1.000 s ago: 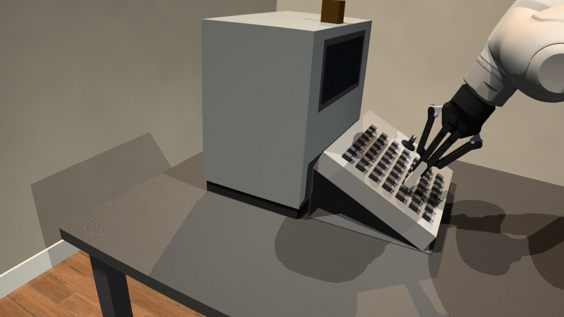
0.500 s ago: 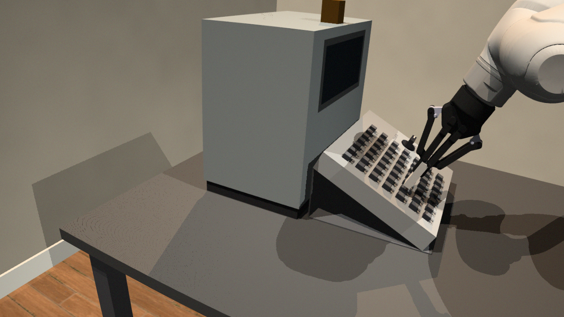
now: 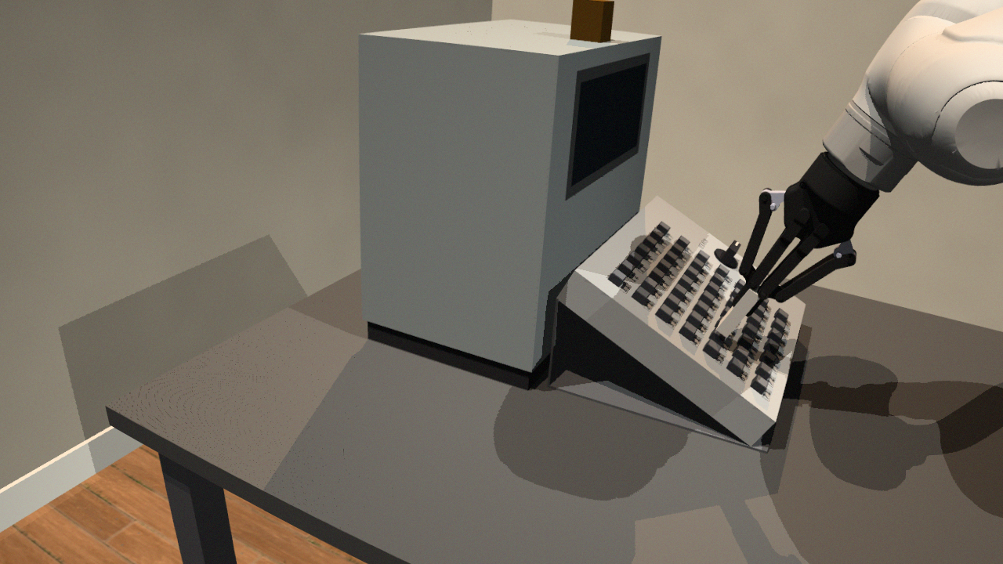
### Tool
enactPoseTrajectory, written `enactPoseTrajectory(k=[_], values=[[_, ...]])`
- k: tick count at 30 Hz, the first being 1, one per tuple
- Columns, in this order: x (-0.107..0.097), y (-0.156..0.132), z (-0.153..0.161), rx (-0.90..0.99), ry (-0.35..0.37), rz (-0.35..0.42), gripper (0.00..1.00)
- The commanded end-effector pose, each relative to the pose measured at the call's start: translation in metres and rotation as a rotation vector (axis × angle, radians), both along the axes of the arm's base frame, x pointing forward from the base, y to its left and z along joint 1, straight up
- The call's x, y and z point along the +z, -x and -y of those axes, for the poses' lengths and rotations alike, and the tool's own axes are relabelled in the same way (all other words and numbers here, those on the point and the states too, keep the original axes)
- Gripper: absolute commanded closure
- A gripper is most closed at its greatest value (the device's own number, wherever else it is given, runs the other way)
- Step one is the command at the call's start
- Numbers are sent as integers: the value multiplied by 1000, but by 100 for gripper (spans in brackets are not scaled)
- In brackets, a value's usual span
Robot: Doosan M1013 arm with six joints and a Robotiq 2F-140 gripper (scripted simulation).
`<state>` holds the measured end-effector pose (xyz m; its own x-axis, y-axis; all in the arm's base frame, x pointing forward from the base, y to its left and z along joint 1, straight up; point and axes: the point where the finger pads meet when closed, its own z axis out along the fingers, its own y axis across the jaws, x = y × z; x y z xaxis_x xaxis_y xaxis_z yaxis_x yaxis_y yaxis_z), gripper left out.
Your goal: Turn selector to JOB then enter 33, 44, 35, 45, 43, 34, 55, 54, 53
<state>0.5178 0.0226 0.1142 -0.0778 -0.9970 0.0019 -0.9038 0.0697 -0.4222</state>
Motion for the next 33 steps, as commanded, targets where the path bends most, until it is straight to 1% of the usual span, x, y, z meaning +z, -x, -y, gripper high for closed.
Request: enactPoseTrajectory(k=[1, 16, 33], values=[[-2, 0, 0, 1, 3, 1, 100], [-10, -4, 1, 1, 3, 1, 100], [-13, -5, 1, 1, 3, 1, 100]])
